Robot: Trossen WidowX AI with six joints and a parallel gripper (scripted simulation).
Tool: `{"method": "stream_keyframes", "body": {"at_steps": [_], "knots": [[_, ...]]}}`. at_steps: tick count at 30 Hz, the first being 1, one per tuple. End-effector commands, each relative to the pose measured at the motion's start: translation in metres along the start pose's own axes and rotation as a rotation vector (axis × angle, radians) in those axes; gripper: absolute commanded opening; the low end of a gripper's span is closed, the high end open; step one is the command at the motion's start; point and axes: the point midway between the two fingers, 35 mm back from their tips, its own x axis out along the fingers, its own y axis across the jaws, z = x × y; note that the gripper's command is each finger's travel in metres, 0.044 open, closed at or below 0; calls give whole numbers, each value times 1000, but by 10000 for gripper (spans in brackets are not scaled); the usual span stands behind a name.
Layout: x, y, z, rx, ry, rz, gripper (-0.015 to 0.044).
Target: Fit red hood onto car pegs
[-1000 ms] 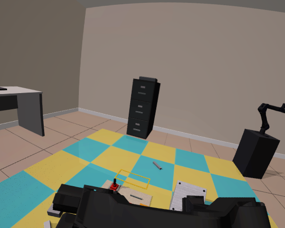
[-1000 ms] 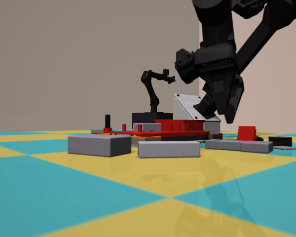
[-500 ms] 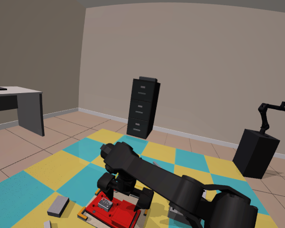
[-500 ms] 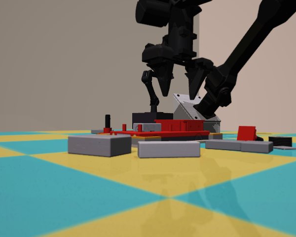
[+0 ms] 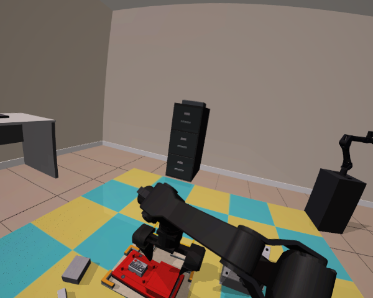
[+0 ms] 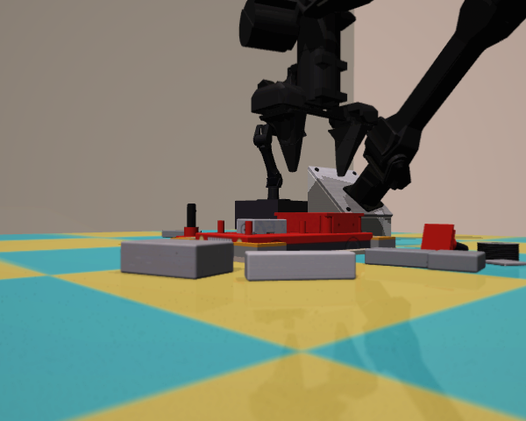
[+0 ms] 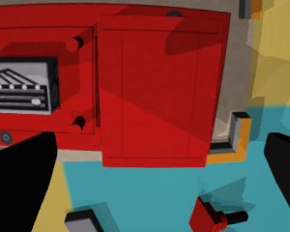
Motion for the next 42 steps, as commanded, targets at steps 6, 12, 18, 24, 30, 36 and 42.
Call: {"method": "stream_keyframes", "body": {"at_steps": [6,12,18,24,30,36,42], "knots": [[6,-1,1,5,-5,-3,440],[10,0,1,5,-5,-3,440],[14,0,1,5,-6,-3,440],[18,0,1,5,-6,-3,440],[22,0,1,5,-5,-3,440],[26,0,1,5,-5,-3,440],[29,0,1,5,-5,-3,440]]}}
